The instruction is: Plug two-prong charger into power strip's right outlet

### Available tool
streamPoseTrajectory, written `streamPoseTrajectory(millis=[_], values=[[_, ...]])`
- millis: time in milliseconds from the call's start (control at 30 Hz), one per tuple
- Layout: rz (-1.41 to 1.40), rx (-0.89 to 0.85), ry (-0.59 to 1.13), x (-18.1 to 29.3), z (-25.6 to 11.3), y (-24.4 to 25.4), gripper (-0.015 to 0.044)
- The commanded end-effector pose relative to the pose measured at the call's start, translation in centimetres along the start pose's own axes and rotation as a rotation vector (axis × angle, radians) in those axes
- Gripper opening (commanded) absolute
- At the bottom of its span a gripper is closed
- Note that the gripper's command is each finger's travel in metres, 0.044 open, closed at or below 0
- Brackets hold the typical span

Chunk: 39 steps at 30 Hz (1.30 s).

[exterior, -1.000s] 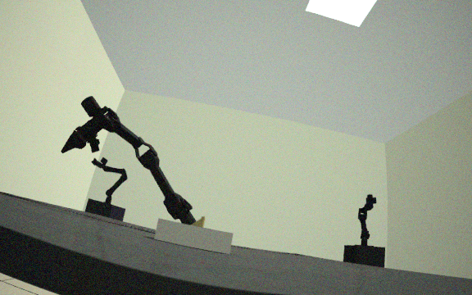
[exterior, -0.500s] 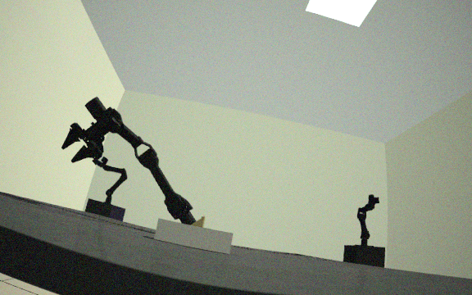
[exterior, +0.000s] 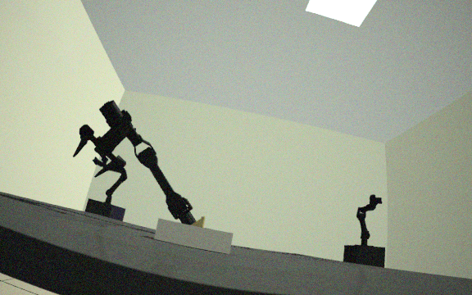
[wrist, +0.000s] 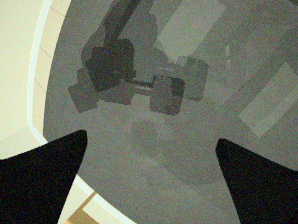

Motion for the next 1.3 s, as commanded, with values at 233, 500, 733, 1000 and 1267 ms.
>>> streamPoseTrajectory(millis=[233, 500, 733, 1000, 1267], values=[[-0.512, 0.112, 0.099, 3.7, -0.6, -6.5, 0.044], [-0.889, 0.174, 0.177, 5.5, -1.4, -11.4, 0.044], [-1.218, 0.22, 0.247, 6.3, -2.4, -15.7, 0.044], [-1.592, 0.266, 0.328, 6.4, -3.5, -20.5, 0.044], [-1.959, 0.309, 0.413, 5.6, -4.7, -24.9, 0.044]])
Point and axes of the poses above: the point midway between the two fingers, 35 mm back from their tips, its own z axis out along the fingers, its own y axis across the jaws, x = y × z, the point moved 8 cm from there along -z, back along the fingers, and after that the axes turned 6 degrees about z, right-handed, at the moved point
